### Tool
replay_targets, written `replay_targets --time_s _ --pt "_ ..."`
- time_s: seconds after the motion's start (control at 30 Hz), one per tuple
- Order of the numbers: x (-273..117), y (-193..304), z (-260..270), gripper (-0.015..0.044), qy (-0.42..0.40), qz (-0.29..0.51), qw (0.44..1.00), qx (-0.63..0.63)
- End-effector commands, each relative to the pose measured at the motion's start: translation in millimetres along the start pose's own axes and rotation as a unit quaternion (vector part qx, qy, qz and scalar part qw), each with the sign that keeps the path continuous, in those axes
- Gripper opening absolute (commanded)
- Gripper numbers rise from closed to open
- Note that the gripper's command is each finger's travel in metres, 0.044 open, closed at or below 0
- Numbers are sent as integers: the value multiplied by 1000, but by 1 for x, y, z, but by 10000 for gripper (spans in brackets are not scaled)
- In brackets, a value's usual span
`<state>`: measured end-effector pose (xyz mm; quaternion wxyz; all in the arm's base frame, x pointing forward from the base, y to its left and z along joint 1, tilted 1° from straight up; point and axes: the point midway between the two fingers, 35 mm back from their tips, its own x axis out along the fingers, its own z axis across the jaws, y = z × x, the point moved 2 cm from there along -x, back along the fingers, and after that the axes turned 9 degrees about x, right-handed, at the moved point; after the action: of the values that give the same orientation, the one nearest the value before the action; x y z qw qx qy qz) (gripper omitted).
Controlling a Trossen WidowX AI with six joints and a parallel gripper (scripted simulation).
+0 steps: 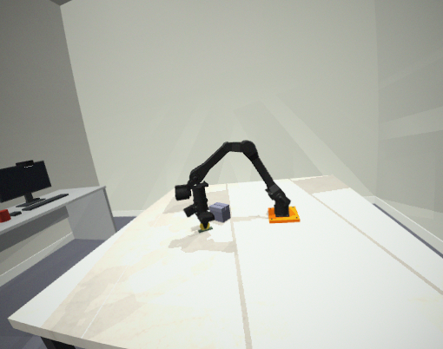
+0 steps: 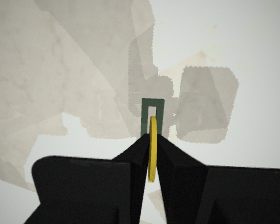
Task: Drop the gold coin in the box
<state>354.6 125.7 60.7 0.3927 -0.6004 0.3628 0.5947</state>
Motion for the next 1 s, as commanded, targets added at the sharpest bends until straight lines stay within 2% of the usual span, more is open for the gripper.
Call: replay_targets --time_s 0.0,0.27,0.97 --pt "1 0 0 0 -1 -1 1000 3" --pt "-1 0 0 0 -1 -1 1000 3" --pt "-54 -4 0 0 -1 -1 1000 3"
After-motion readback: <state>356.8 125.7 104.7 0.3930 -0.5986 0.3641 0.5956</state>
